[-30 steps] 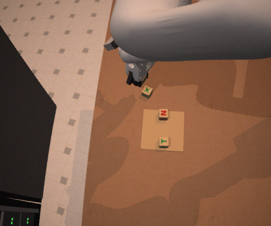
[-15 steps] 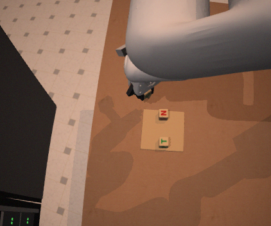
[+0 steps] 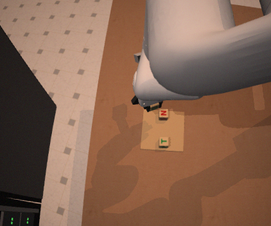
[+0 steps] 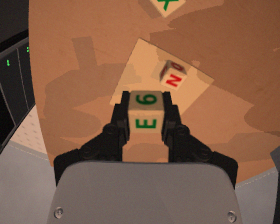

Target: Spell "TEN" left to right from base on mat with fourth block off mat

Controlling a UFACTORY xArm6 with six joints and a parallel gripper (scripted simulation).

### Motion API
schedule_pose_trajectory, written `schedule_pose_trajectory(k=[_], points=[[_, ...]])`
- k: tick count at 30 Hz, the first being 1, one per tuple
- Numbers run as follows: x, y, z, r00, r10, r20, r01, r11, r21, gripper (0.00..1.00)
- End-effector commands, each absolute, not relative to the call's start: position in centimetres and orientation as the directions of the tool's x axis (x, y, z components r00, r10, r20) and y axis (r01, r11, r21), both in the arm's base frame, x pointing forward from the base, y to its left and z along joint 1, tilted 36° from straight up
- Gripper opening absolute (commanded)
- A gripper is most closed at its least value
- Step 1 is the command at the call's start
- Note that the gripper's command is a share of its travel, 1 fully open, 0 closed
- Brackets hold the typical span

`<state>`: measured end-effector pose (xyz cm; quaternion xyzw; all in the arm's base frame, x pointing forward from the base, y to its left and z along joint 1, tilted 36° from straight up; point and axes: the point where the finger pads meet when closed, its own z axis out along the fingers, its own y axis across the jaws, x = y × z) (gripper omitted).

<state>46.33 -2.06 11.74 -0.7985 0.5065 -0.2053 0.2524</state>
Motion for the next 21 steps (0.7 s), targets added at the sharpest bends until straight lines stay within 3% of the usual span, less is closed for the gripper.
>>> schedule_pose_trajectory(k=[1,13,21], points=[[45.0,-0.5,11.6,0.298,-0.955,-0.007,-0.764,-0.234,-0.601,0.27],[42.3,1.9,11.0,0.107,-0.984,-0.142,-0.822,-0.007,-0.569,0.27],[42.1,2.0,10.9,0.094,-0.984,-0.151,-0.824,0.008,-0.566,0.27]])
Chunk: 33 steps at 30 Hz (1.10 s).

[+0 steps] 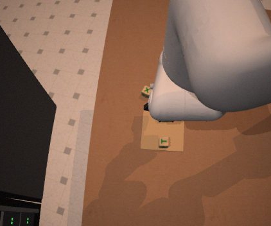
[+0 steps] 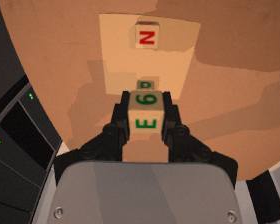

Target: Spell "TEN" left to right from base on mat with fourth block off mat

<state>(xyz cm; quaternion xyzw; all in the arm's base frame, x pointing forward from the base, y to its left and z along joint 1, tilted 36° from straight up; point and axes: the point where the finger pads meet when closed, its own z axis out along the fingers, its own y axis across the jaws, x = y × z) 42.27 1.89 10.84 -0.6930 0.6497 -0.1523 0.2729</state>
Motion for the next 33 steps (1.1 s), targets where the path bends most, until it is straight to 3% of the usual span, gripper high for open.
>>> schedule_pose_trajectory(k=[1,20,33], points=[[42.1,2.0,10.9,0.094,-0.984,-0.151,-0.824,0.008,-0.566,0.27],[42.7,2.2,10.1,0.093,-0.984,-0.15,-0.824,0.008,-0.566,0.27],[45.8,3.3,5.7,0.093,-0.984,-0.15,-0.824,0.008,-0.566,0.27]])
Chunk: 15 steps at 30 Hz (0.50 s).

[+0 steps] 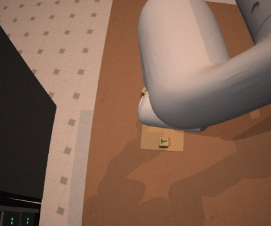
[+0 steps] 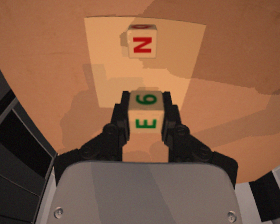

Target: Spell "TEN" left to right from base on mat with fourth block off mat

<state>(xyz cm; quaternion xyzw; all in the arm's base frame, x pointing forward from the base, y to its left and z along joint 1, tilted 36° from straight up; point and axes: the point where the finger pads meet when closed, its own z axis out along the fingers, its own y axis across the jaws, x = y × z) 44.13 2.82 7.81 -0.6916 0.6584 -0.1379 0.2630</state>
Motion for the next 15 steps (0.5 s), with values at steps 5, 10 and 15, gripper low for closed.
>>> schedule_pose_trajectory(k=[5,10,15], points=[[46.6,3.5,4.6,0.093,-0.984,-0.15,-0.824,0.008,-0.566,0.27],[47.4,3.8,3.5,0.093,-0.984,-0.15,-0.824,0.008,-0.566,0.27],[47.5,3.9,3.3,0.093,-0.984,-0.15,-0.824,0.008,-0.566,0.27]])
